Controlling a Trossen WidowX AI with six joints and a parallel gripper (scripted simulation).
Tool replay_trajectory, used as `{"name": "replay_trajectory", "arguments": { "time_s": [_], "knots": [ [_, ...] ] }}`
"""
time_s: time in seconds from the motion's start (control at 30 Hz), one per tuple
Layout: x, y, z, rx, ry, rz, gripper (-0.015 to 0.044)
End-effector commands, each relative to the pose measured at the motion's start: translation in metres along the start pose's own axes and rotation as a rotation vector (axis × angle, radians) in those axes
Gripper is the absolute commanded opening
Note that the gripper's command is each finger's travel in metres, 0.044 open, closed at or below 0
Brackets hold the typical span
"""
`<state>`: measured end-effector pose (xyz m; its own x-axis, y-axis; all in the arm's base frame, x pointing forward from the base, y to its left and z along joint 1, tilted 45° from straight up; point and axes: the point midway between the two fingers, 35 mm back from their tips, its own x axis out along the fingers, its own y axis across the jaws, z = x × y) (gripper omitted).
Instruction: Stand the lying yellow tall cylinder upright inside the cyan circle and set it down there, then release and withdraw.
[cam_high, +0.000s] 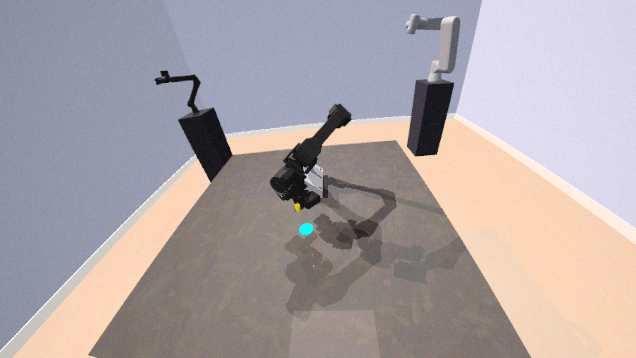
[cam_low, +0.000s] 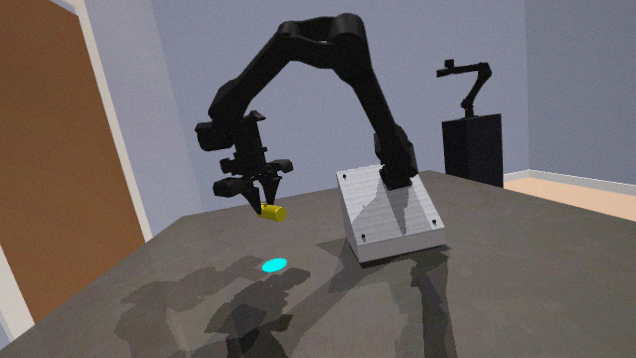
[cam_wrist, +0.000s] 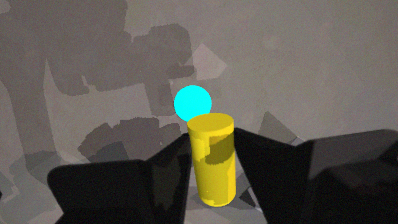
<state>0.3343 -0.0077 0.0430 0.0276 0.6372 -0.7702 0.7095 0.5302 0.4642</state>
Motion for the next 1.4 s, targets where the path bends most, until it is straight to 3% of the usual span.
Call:
{"name": "replay_trajectory", "arguments": {
  "time_s": [0.0,1.37],
  "knots": [
    [0.003,-0.002,0.000,0.002,-0.017,-0.024,0.0105],
    [0.026,-0.014,0.001,-0.022,-0.231,-0.219,0.0105]
  ]
}}
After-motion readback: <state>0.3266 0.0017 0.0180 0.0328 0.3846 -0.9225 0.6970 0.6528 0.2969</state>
